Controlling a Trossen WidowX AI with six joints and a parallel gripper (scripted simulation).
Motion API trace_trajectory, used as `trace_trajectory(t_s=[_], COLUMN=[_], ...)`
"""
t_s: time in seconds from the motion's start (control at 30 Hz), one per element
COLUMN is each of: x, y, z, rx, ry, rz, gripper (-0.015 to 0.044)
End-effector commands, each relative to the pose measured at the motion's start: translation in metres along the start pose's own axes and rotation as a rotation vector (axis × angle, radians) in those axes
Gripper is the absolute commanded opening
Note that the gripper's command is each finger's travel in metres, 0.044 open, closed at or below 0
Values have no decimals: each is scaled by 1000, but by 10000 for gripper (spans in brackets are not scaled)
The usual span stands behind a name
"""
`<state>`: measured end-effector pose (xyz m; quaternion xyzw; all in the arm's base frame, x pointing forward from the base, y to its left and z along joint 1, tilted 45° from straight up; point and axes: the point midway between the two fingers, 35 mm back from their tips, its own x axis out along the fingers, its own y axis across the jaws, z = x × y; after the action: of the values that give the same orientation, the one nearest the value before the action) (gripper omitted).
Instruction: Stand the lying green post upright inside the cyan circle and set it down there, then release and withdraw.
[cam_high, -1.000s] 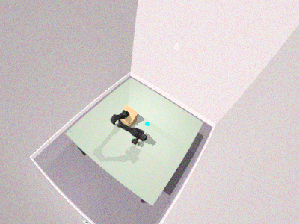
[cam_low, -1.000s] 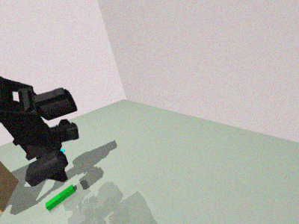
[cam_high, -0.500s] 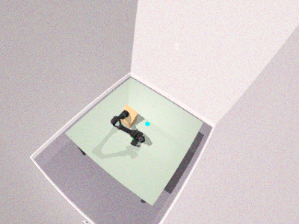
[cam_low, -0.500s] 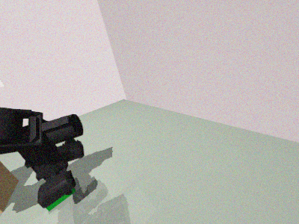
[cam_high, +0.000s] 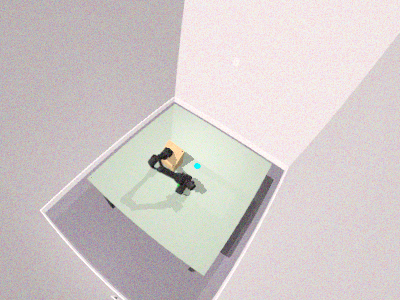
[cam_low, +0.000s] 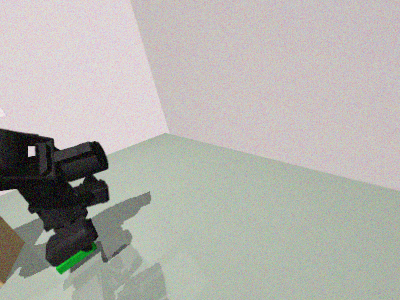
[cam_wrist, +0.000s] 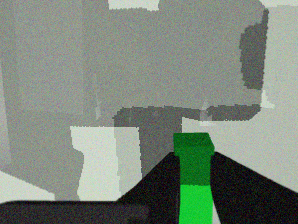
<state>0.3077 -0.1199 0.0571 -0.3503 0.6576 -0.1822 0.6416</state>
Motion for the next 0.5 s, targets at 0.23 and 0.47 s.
trace_trajectory(t_s=[0.23, 0.47], x=[-34, -57], y=[-1, -1], z=[4, 3], rx=[9, 9], ry=[-6, -5], rz=[1, 1], gripper=[23, 23])
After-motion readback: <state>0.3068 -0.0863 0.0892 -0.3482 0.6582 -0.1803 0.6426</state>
